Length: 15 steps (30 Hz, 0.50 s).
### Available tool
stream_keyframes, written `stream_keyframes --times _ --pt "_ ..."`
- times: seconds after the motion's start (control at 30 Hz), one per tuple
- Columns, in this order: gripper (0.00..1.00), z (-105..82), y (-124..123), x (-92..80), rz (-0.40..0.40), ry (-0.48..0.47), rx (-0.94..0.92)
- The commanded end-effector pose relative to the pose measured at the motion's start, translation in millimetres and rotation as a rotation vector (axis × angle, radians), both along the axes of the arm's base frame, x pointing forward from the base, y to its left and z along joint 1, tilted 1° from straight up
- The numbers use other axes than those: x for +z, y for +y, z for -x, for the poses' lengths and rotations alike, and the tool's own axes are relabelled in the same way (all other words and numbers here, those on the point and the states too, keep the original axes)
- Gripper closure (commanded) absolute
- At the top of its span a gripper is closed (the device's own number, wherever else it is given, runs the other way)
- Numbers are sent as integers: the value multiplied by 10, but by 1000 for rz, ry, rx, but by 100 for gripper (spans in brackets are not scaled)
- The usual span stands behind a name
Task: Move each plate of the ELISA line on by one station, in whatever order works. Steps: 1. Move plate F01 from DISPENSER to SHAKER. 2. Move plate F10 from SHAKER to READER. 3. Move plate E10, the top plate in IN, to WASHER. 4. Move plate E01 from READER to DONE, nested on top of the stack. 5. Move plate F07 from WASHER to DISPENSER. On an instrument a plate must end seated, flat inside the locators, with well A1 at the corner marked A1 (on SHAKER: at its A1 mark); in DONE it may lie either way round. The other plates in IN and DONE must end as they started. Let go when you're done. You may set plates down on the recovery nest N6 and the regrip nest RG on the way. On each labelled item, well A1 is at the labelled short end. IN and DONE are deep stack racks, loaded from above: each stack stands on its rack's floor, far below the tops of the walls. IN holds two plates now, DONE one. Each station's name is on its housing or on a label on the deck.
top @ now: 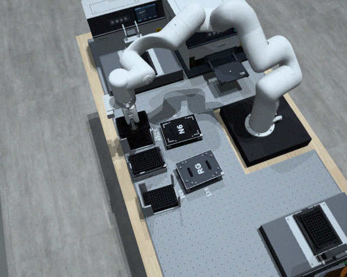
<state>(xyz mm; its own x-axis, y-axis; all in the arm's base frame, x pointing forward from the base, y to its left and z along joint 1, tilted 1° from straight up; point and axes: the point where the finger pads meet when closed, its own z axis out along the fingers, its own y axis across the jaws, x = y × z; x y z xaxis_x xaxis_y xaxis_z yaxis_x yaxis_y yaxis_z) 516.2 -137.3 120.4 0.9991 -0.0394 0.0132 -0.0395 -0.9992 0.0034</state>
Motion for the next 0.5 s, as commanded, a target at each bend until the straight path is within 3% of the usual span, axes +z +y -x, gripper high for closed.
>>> stream_keyframes --times 0.0,0.47 --pt "100 -13 2 21 1 -5 0" --pt "100 -13 1 -31 1 -4 0"
